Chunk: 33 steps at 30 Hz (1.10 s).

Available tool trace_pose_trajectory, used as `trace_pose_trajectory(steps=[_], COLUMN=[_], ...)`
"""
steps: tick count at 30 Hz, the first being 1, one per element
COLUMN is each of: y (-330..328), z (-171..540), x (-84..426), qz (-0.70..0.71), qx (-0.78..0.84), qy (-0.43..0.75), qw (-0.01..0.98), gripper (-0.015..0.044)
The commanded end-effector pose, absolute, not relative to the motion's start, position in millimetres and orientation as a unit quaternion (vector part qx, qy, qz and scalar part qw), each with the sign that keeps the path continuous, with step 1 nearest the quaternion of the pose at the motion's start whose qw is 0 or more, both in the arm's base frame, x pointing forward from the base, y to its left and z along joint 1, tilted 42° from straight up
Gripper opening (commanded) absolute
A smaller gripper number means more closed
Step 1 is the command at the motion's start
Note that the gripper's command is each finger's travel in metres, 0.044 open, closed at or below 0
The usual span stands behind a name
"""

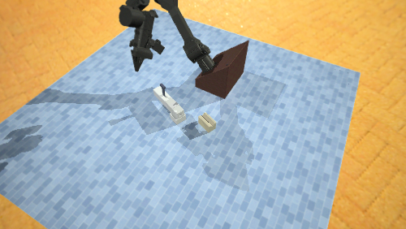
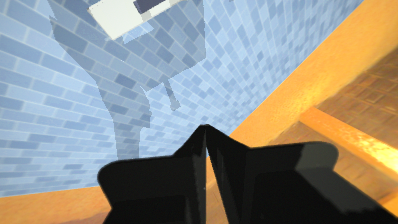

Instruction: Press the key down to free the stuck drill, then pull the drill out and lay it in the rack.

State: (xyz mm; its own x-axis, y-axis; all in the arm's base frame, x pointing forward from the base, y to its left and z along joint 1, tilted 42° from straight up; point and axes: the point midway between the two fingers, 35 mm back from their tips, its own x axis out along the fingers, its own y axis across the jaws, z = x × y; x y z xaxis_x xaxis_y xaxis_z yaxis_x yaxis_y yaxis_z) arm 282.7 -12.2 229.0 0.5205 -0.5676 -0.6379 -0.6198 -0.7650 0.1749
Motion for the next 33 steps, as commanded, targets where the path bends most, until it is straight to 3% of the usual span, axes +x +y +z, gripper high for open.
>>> trace_pose_trajectory(steps=[1, 7, 33], y=[-16.3, -24.8, -35.6], z=[173.6, 127.4, 115.3], x=[265.9, 232.4, 232.6], qz=[0.472, 0.598, 0.598], qx=[-0.803, -0.694, -0.694], qy=[0.363, 0.386, 0.386], qw=[-0.031, -0.11, -0.11], gripper=[0.0, 0.0, 0.0])
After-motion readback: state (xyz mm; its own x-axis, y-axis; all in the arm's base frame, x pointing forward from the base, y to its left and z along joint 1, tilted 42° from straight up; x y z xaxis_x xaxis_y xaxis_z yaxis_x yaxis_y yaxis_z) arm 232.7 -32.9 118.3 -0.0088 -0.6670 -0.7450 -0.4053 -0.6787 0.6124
